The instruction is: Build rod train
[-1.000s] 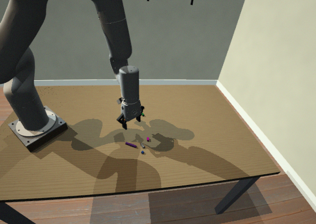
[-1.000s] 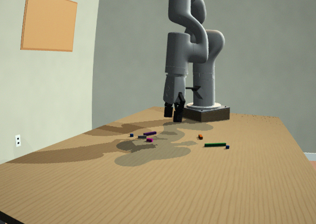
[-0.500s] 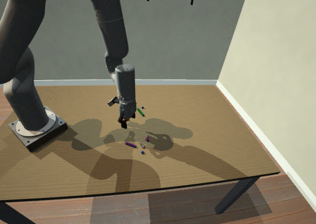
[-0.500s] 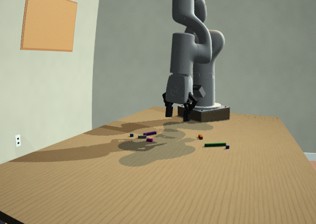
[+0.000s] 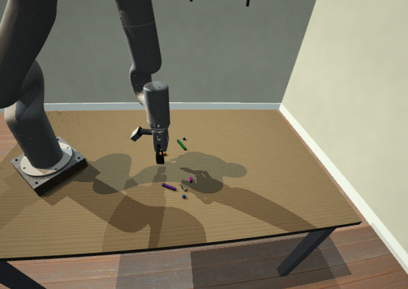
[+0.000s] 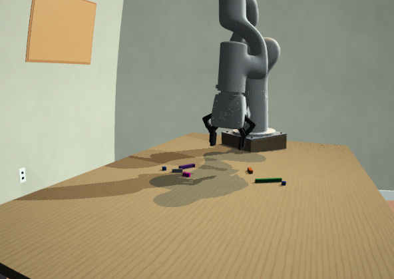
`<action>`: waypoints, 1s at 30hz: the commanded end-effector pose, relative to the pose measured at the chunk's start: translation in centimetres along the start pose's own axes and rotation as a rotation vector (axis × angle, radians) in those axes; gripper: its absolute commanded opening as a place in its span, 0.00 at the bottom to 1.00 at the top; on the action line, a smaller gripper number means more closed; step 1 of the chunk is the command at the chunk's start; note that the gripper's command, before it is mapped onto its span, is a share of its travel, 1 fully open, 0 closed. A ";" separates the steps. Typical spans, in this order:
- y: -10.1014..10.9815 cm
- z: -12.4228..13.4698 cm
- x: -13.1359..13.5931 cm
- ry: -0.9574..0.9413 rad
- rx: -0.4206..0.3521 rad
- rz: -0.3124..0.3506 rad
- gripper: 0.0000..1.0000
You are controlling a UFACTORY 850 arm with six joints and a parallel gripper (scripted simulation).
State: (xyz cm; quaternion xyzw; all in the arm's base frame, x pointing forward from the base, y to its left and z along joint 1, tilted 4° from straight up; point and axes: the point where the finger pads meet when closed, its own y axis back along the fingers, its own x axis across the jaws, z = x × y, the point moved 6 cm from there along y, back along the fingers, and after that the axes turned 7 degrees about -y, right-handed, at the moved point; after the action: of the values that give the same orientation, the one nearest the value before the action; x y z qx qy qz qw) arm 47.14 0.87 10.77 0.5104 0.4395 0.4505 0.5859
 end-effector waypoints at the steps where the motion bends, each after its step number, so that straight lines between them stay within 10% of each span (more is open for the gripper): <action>1: 0.1 -0.3 0.1 0.109 0.026 0.025 1.00; 30: 0.1 -0.3 0.1 0.122 0.026 0.025 1.00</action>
State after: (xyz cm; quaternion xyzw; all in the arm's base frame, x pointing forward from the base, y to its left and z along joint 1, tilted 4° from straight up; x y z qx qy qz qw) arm 46.75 1.07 10.77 0.4946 0.4742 0.4818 0.5463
